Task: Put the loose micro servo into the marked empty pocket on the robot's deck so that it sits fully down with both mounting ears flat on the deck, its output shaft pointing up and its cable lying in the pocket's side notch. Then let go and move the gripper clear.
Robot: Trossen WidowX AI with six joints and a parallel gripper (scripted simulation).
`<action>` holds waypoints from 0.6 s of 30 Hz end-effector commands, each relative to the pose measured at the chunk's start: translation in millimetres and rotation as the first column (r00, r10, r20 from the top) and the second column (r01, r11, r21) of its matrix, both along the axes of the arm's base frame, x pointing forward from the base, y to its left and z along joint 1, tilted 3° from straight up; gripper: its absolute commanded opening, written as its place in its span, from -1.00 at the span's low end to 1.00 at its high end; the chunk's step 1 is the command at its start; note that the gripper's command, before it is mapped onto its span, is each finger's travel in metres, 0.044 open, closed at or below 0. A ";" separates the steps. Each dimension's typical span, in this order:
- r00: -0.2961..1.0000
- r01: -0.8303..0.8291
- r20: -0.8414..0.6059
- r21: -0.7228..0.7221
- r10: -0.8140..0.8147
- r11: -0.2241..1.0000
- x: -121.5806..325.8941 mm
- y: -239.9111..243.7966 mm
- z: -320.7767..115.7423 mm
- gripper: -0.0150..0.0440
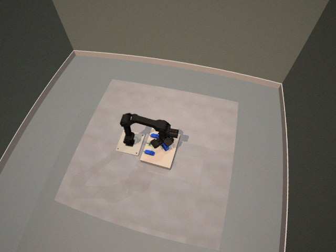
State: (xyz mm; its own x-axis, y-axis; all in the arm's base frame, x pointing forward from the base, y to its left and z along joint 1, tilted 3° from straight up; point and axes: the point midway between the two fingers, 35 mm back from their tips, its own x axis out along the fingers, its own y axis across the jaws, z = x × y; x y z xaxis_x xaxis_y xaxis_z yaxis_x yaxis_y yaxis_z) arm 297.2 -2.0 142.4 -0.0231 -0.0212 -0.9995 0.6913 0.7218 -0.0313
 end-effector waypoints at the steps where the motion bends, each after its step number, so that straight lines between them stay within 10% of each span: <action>1: 0.990 -0.138 0.004 0.001 0.138 0.990 0.0 -0.4 1.7 -0.49; 18: 0.779 -0.627 -0.004 0.013 0.627 0.779 0.0 -0.4 1.7 -0.49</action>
